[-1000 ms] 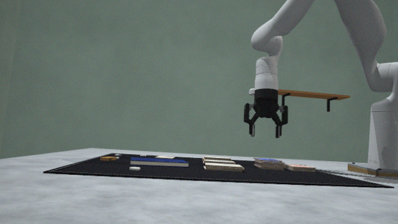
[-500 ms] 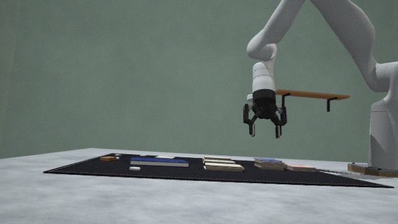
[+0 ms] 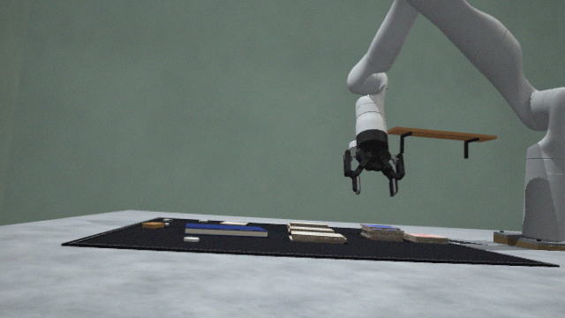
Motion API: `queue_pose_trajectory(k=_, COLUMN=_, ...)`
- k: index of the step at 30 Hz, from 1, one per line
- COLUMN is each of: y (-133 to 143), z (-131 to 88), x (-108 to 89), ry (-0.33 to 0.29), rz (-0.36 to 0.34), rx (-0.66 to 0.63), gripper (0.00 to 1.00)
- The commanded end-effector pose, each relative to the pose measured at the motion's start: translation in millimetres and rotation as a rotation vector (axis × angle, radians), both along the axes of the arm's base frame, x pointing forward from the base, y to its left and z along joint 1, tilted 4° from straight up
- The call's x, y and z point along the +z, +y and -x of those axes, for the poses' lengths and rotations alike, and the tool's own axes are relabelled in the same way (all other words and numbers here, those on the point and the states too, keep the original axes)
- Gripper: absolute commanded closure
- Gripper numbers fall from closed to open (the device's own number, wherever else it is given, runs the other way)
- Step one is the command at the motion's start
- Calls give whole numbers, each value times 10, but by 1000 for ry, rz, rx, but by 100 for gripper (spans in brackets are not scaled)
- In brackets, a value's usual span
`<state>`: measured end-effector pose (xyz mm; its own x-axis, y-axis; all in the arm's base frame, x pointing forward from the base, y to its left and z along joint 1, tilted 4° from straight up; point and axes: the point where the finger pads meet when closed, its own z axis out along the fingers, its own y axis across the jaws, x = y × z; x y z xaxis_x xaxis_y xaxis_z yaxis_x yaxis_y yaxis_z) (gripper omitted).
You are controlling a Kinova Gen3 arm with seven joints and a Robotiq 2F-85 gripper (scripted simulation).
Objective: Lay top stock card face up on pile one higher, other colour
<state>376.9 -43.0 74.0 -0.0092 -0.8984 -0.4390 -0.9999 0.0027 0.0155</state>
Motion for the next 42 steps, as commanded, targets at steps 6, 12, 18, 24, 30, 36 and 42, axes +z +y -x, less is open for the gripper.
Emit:
queue_pose_trajectory(k=6, y=-29, z=1, x=-7, ry=0, rz=-1, rx=-7, gripper=15)
queue_pose_trajectory(k=12, y=-26, z=1, x=-54, ry=0, rz=-1, rx=-7, gripper=15)
queue_pose_trajectory(k=18, y=-23, z=2, x=-116, ry=0, rz=-1, rx=-7, gripper=15)
queue_pose_trajectory(k=24, y=-15, z=3, x=-240, ry=0, rz=-1, rx=-7, gripper=15)
queue_pose_trajectory(k=30, y=-7, z=4, x=-371, ry=0, rz=-1, rx=-7, gripper=15)
queue_pose_trajectory(k=36, y=-3, z=4, x=-445, ry=0, rz=-1, rx=-7, gripper=15)
queue_pose_trajectory(k=42, y=1, z=5, x=-517, ry=0, rz=-1, rx=-7, gripper=15)
